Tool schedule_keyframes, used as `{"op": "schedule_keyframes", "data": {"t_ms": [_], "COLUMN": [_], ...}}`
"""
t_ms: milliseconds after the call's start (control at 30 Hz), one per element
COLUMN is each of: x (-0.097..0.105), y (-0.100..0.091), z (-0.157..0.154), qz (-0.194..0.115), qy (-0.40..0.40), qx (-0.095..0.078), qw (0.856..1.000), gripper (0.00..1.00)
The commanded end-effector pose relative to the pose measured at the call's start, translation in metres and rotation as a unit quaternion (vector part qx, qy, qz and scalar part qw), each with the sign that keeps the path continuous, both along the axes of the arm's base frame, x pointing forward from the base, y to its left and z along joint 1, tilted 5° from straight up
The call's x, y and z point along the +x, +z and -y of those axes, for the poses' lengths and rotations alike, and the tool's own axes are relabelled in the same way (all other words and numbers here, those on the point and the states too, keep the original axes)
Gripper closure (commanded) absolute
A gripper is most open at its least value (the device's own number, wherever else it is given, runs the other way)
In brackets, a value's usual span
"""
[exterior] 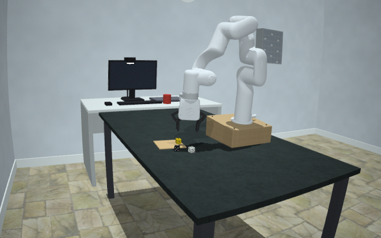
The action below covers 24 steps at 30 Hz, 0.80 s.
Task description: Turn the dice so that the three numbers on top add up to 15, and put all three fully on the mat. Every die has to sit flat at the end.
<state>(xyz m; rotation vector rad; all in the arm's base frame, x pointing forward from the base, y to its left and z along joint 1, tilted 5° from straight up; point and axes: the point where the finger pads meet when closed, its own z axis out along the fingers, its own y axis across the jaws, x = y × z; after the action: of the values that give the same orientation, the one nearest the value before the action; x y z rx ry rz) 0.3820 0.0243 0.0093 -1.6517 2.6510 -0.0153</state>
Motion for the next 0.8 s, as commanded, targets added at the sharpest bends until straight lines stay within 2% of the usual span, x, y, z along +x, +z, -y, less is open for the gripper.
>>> {"op": "schedule_keyframes", "data": {"t_ms": [0, 100, 200, 333, 500, 533, 767], "x": [0.001, 0.000, 0.000, -0.001, -0.002, -0.002, -0.002], "y": [0.001, 0.001, 0.001, 0.001, 0.001, 0.001, 0.001], "z": [-0.012, -0.023, -0.023, -0.038, -0.042, -0.042, -0.042], "qz": [0.003, 0.004, 0.004, 0.006, 0.007, 0.007, 0.007], "qy": [0.076, 0.149, 0.151, 0.244, 0.268, 0.268, 0.268], "qx": [-0.001, -0.003, -0.003, -0.004, -0.005, -0.005, -0.005], "qw": [0.997, 0.989, 0.989, 0.970, 0.963, 0.963, 0.963], "gripper": [0.00, 0.00, 0.00, 0.00, 0.00, 0.58, 0.58]}}
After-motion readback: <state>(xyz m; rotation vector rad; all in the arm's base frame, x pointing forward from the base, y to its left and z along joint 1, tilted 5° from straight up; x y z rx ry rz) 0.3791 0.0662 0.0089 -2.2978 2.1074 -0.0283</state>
